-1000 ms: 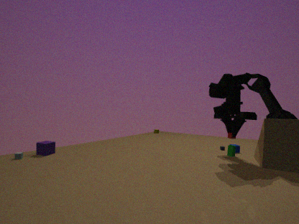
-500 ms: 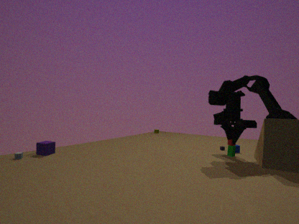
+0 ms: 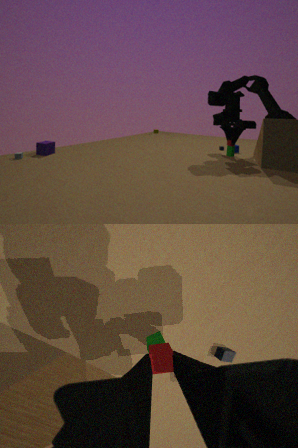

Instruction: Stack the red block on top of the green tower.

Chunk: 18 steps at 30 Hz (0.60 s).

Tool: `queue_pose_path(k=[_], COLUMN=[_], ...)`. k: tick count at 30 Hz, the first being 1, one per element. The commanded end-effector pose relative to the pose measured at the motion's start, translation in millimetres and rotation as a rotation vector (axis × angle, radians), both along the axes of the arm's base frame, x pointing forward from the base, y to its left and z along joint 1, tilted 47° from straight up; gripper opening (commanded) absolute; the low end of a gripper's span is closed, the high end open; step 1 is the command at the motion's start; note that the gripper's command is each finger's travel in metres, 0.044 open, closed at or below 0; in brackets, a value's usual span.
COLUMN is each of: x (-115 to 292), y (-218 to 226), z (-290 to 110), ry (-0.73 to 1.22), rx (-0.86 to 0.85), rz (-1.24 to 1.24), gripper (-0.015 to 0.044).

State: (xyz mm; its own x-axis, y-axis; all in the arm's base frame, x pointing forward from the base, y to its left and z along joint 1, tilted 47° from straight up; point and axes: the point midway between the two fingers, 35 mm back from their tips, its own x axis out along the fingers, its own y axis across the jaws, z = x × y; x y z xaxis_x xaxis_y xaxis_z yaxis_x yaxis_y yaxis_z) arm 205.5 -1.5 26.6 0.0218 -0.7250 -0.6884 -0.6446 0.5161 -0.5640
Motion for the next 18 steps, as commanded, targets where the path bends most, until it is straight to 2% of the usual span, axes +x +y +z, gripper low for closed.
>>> queue_pose_path(k=[1, 13, 18], x=[0.3, 0.3, 0.1], y=[-0.8, 2.3, -0.1], z=[-0.4, 2.5, -0.2], ry=[0.002, 0.002, 0.001], rx=[-0.003, -0.002, 0.000], rz=[0.005, 0.005, 0.002], gripper=[0.0000, 0.0000, 0.0131])
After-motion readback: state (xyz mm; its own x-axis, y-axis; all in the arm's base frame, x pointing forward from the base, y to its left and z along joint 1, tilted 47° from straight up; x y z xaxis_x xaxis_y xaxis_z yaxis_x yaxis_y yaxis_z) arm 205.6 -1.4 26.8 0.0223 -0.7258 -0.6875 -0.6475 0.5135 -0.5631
